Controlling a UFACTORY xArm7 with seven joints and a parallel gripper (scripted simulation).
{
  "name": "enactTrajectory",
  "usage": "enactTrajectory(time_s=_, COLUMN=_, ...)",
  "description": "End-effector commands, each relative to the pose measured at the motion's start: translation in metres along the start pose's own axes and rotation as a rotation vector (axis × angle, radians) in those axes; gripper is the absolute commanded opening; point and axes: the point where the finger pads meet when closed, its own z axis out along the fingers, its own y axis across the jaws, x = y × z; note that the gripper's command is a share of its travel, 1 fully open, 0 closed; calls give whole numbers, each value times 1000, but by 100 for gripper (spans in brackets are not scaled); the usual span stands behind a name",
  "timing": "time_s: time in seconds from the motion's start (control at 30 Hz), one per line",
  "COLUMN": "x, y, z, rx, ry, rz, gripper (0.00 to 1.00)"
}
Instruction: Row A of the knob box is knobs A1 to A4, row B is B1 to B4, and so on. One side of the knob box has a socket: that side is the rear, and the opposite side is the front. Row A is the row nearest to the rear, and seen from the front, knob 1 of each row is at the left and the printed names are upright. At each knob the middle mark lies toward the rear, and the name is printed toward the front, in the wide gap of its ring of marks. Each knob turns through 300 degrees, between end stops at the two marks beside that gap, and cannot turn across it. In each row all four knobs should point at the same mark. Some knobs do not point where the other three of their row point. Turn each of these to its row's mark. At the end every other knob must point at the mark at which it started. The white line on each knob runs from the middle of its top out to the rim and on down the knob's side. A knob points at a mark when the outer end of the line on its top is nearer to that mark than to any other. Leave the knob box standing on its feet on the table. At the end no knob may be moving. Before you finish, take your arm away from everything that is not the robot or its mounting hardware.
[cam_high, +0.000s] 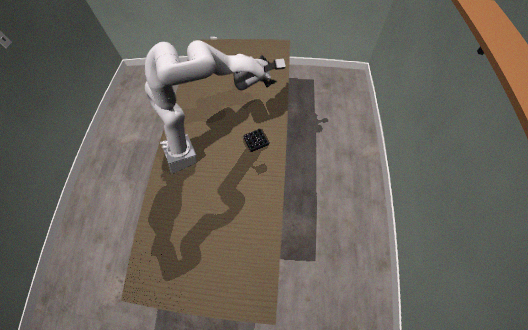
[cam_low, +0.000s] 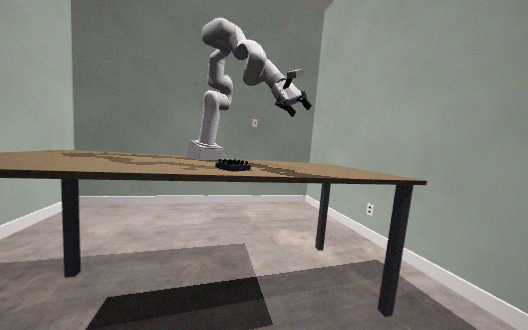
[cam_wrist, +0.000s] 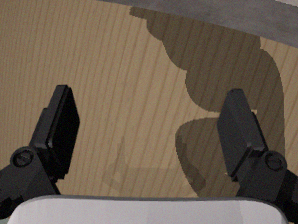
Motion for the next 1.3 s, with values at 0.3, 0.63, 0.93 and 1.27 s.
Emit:
enactTrajectory(time_s=0.3, x=-37, y=80, z=14, rx=-113, ry=-206, rz=-103, gripper=100)
enactTrajectory(time_s=0.63, x=-54, y=113, z=16, rx=-156, ry=-275, rz=-144, gripper=100)
enactTrajectory(time_s=0.93, x=-68, y=139, z=14, rx=-189, ry=-330, rz=-175, gripper=100)
enactTrajectory(time_s=1.27, x=-88, y=177, z=9, rx=-238, ry=-414, rz=-220, gripper=100)
